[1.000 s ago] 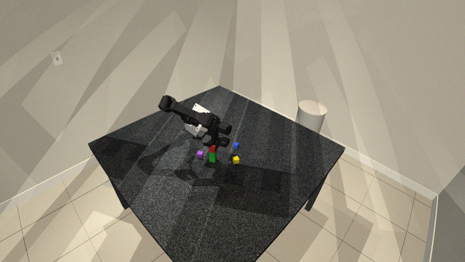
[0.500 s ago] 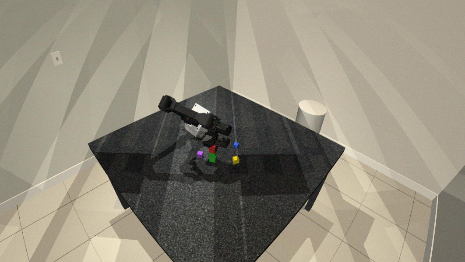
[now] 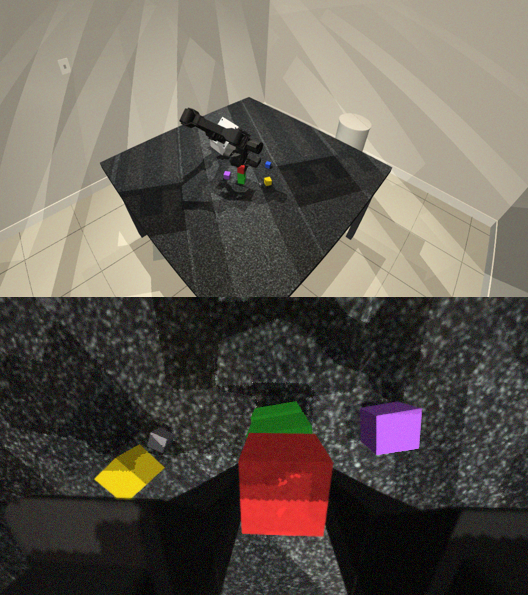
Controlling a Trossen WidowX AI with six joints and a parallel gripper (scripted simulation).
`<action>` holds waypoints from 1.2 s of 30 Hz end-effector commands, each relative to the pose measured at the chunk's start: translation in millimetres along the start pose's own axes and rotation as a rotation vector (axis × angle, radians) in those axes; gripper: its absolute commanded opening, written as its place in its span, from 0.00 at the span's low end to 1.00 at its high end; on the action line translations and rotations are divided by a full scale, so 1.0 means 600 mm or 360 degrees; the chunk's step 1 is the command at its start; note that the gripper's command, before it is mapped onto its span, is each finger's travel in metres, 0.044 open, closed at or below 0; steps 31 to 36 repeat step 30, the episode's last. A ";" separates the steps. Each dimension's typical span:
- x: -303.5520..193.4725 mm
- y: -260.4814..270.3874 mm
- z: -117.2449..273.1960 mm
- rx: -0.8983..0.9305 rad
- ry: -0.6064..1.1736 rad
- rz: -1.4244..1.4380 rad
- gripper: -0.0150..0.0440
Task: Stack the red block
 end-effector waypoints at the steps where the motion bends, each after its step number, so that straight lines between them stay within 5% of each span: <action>1: 0.000 0.000 0.000 0.0000 0.0000 0.0000 0.70; 8: 0.000 0.000 0.000 0.0000 0.0000 0.0000 1.00; 36: 0.000 0.000 0.000 0.0000 0.0000 0.0000 1.00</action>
Point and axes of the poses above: the point midway between the two fingers, 35 mm back from their tips, its own z axis back along the fingers, its own y axis across the jaws, x = y × z, the point moved 3 cm from there along z, back along the fingers, and after that the axes turned 9 degrees about z, right-handed, at the moved point
